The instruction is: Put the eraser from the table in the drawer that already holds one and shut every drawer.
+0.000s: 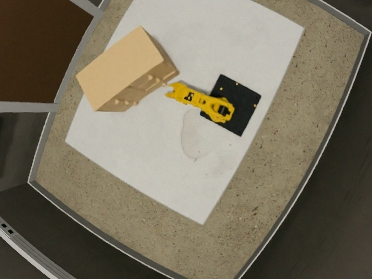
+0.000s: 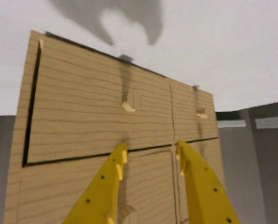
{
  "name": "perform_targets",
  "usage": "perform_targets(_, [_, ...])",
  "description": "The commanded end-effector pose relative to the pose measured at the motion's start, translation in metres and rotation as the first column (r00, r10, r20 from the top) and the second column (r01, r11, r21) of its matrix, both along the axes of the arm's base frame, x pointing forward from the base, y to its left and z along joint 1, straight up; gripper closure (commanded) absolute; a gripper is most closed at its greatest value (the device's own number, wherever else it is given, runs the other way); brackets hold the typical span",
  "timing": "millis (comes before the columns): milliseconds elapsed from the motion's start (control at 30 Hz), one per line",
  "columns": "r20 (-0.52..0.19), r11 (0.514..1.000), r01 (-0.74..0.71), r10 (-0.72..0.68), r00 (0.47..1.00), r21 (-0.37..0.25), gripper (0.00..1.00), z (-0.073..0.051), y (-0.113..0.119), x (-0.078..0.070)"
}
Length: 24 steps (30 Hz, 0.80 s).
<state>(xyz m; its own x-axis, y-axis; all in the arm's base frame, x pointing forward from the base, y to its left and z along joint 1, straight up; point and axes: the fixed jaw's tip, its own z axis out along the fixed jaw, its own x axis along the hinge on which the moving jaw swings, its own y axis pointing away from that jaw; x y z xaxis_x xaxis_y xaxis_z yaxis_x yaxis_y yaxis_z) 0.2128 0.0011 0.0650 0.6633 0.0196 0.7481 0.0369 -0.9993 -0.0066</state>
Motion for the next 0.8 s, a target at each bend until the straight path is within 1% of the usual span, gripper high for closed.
perform_targets(0, [0.016,0.999,-0.054,0.054,0.998,-0.008,0.79,0.006,0.009,-0.01])
perform_targets(233, [0.069,0.99,-0.136,0.137,0.988,-0.022,0.79,0.015,0.021,-0.022])
perform_targets(300, [0.069,0.99,-0.136,0.137,0.988,-0.022,0.79,0.015,0.021,-0.022])
perform_targets(400, [0.091,0.985,-0.171,0.173,0.981,-0.029,0.79,0.018,0.026,-0.027])
perform_targets(767, [0.093,0.984,-0.174,0.176,0.98,-0.029,0.79,0.018,0.027,-0.027])
